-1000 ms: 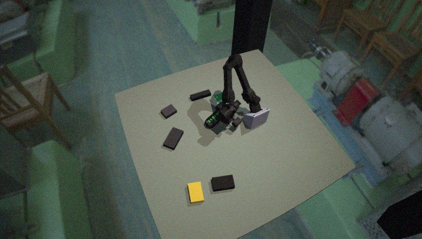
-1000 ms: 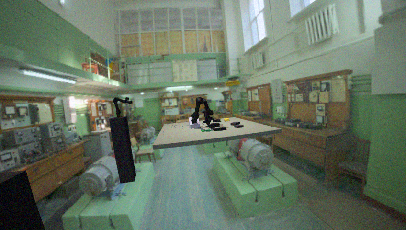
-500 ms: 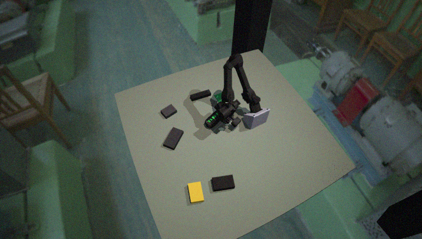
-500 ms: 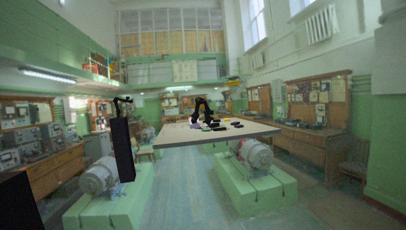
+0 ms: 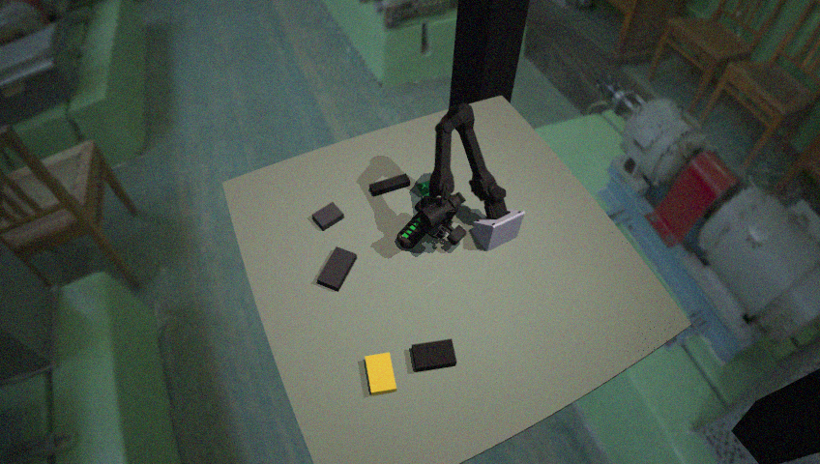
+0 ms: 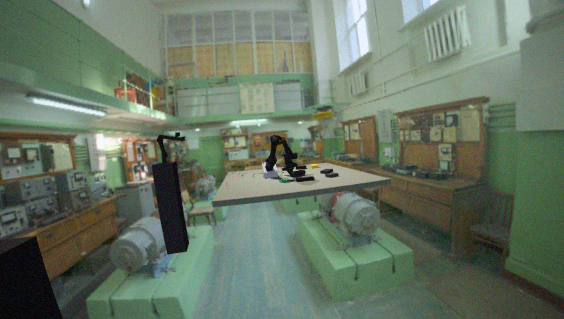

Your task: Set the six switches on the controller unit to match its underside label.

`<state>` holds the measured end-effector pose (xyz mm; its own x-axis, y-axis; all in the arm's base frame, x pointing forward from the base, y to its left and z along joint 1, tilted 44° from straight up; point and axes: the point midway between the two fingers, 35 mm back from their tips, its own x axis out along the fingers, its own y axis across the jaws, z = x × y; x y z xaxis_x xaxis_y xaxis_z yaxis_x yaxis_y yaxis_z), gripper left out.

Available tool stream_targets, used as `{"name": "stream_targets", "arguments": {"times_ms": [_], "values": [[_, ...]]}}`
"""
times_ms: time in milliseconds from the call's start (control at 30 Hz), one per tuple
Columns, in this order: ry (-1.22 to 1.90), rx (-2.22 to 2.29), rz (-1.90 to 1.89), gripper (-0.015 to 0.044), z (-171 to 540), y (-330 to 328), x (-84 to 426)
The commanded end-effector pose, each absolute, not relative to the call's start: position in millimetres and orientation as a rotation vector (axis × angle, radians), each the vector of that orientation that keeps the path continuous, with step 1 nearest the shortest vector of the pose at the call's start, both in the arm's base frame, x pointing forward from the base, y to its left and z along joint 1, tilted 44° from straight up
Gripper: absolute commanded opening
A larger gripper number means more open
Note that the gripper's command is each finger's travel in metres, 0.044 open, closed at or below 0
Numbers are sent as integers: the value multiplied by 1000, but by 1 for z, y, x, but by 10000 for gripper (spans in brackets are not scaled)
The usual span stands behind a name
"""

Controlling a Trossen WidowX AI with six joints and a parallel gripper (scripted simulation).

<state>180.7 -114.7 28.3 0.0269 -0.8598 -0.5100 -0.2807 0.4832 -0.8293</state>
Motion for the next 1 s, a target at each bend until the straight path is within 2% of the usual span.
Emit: {"name": "stream_targets", "arguments": {"times_ms": [0, 967], "values": [[1521, -1033, -612, 0, 33, -119, 183], [1519, -1034, -614, 0, 53, -141, 198]]}}
